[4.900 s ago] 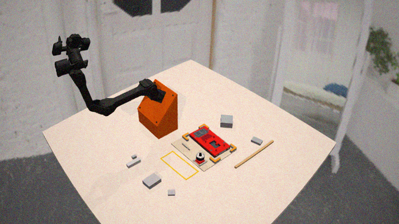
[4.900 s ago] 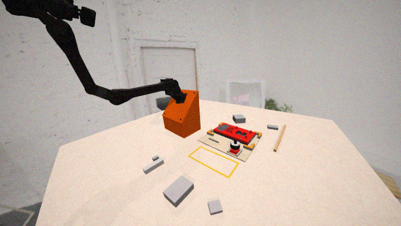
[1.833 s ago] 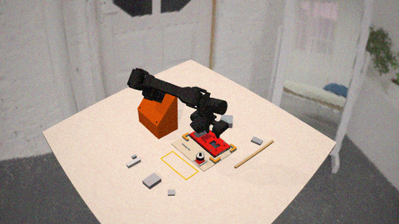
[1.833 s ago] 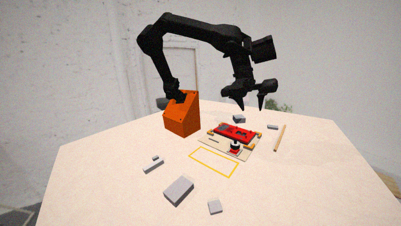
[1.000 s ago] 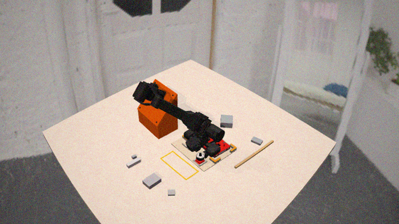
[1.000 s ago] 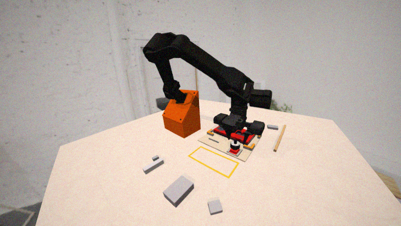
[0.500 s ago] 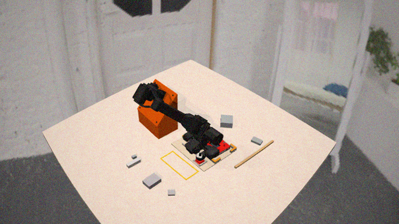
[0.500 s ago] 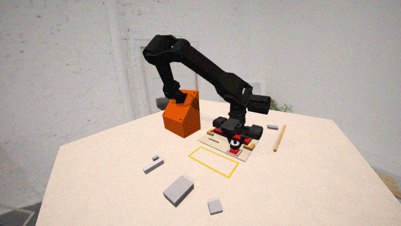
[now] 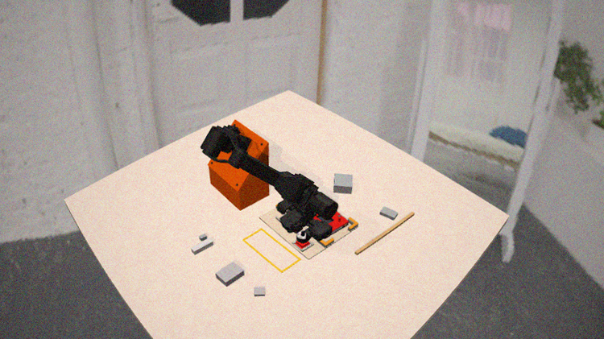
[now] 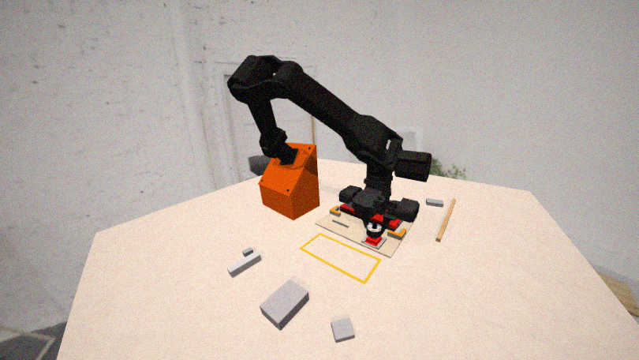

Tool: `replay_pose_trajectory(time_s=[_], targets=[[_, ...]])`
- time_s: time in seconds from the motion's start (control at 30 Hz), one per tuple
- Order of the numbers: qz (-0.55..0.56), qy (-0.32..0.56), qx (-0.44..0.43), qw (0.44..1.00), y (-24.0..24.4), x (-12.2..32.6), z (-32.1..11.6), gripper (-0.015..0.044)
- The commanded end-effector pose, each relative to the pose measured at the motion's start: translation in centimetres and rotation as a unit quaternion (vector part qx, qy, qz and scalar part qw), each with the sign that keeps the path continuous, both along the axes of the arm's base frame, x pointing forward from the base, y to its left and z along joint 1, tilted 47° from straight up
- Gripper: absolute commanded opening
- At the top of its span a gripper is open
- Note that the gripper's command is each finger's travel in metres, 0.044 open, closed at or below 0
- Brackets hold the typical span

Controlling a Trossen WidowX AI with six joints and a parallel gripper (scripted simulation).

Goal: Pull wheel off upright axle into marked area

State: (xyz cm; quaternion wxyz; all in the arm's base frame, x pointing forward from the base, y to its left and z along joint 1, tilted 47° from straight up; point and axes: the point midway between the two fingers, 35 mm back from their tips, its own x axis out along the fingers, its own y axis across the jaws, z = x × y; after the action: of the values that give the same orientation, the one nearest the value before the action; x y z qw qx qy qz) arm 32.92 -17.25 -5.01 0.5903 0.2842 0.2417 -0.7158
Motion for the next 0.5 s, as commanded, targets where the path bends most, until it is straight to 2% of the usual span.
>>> replay_pose_trajectory(time_s=[0.0,0.47], targets=[[0.0,0.0,0.0,1.0,0.2,0.02,0.12,0.0],[0.001,-0.001,0.0,1.0,0.54,0.1,0.43,0.0]])
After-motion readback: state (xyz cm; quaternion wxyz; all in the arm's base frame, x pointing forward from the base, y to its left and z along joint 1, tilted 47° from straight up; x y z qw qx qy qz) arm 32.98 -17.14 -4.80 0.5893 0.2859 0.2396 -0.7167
